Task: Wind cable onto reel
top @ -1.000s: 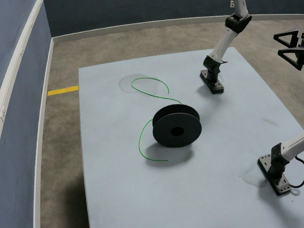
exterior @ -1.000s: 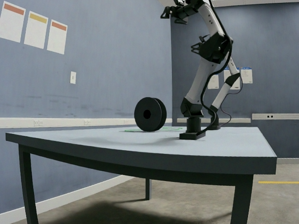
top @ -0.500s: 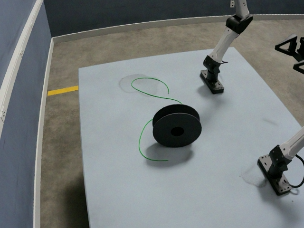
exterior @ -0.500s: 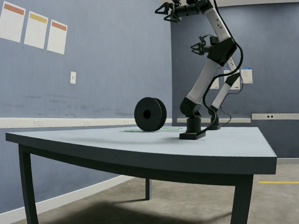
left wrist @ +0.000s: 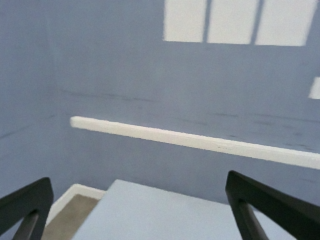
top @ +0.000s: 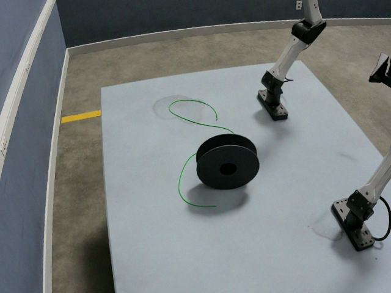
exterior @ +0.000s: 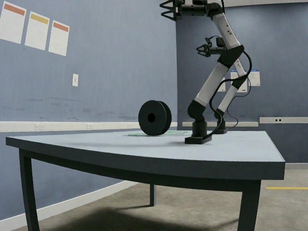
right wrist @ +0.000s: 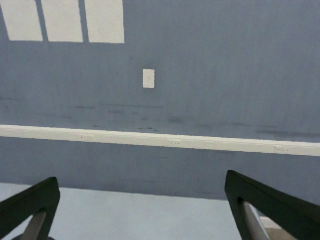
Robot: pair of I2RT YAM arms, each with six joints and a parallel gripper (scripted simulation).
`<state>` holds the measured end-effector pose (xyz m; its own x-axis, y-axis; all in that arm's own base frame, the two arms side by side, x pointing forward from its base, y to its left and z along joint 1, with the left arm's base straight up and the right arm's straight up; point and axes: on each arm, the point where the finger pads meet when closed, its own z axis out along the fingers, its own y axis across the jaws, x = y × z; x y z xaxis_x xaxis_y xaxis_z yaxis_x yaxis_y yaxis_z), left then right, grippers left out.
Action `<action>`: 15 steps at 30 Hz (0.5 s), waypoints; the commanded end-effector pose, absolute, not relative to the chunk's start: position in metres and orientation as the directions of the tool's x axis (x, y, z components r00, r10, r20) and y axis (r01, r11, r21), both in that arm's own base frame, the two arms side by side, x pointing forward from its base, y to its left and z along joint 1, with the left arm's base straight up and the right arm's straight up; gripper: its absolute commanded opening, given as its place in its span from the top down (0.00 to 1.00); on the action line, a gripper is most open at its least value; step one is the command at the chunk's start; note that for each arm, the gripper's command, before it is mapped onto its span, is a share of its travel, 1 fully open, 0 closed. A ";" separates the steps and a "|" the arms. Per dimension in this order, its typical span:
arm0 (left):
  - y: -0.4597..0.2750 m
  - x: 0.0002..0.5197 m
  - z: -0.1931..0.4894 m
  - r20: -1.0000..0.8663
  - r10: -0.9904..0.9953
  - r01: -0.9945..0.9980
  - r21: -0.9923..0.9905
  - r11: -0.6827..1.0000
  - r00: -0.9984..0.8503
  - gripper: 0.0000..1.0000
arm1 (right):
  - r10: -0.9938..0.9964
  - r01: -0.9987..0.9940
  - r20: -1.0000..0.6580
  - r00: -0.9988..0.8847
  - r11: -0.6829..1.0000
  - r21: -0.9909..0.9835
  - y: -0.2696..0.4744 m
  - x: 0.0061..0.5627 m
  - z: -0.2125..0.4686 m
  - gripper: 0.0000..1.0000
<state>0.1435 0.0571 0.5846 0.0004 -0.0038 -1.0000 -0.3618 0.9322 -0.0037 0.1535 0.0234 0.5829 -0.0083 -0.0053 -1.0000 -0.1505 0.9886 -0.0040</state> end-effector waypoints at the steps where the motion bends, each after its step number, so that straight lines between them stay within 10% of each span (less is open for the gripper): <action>1: 0.074 0.141 0.584 -1.000 0.000 -0.463 0.007 0.887 -0.015 0.00 | 0.009 -0.125 -1.000 0.013 0.992 0.007 0.019 0.154 0.590 0.00; 15: 0.119 0.107 0.584 -1.000 -0.005 -0.744 0.007 0.668 -0.014 0.00 | 0.008 -0.082 -1.000 0.013 0.997 0.007 0.013 0.155 0.590 0.00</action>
